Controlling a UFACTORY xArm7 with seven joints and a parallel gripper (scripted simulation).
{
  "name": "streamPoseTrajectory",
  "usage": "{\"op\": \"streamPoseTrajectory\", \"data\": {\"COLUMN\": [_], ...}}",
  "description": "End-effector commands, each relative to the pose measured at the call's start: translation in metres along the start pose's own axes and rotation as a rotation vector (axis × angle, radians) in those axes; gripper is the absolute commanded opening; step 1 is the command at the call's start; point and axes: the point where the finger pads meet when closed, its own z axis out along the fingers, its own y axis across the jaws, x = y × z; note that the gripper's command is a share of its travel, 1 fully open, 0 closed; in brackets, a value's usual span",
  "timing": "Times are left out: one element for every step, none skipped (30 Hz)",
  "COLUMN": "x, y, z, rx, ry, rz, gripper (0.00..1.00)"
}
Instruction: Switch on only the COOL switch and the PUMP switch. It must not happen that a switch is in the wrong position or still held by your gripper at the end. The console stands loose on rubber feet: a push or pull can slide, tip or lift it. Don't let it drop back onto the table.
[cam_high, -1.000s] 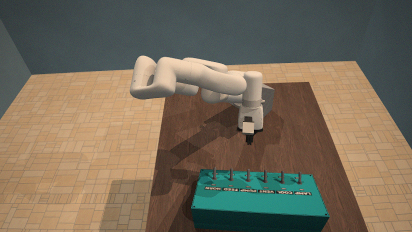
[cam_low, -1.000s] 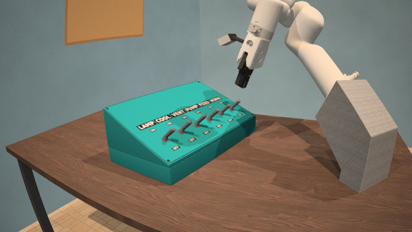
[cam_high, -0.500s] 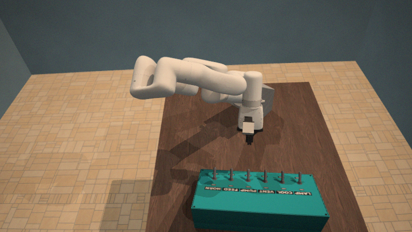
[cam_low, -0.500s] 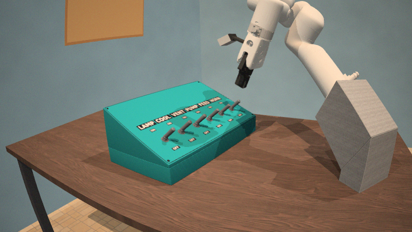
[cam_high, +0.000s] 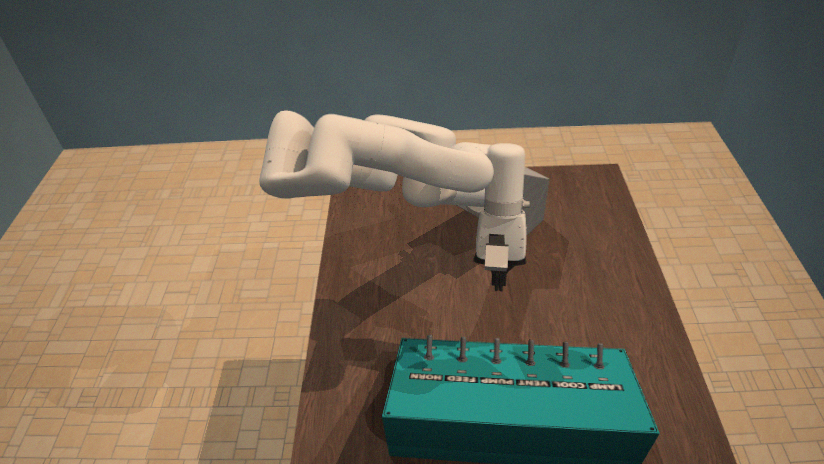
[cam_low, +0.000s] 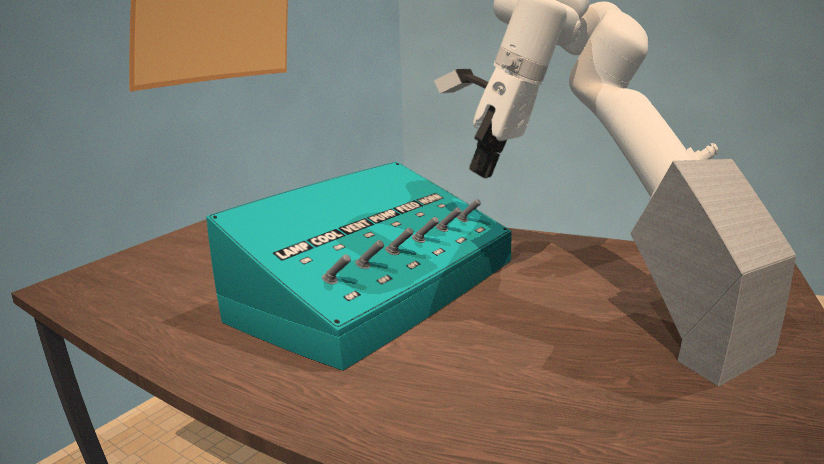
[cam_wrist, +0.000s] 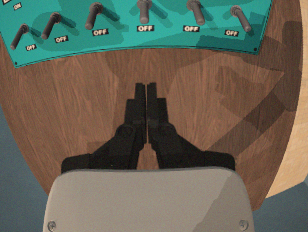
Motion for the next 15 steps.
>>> {"op": "streamPoseTrajectory", "data": {"x": [0.001, 0.001, 0.001, 0.001, 0.001, 0.001, 0.001, 0.001, 0.001, 0.001, 0.001, 0.001, 0.001, 0.001, 0.001], "y": [-0.001, -0.001, -0.001, -0.001, -0.001, -0.001, -0.001, -0.001, -0.001, -0.001, -0.001, -0.001, -0.001, -0.001, -0.001], "z": [0.002, 0.004, 0.006, 0.008, 0.01, 0.013, 0.016, 0.018, 0.021, 0.024, 0.027, 0.031, 0.034, 0.037, 0.037], "rx": [0.002, 0.002, 0.002, 0.002, 0.002, 0.002, 0.002, 0.002, 0.002, 0.002, 0.002, 0.002, 0.002, 0.002, 0.002], "ry": [0.001, 0.001, 0.001, 0.001, 0.001, 0.001, 0.001, 0.001, 0.001, 0.001, 0.001, 0.001, 0.001, 0.001, 0.001], "rz": [0.002, 0.002, 0.002, 0.002, 0.002, 0.002, 0.002, 0.002, 0.002, 0.002, 0.002, 0.002, 0.002, 0.002, 0.002], "gripper": [0.0, 0.0, 0.0, 0.0, 0.0, 0.0, 0.0, 0.0, 0.0, 0.0, 0.0, 0.0, 0.0, 0.0, 0.0]}}
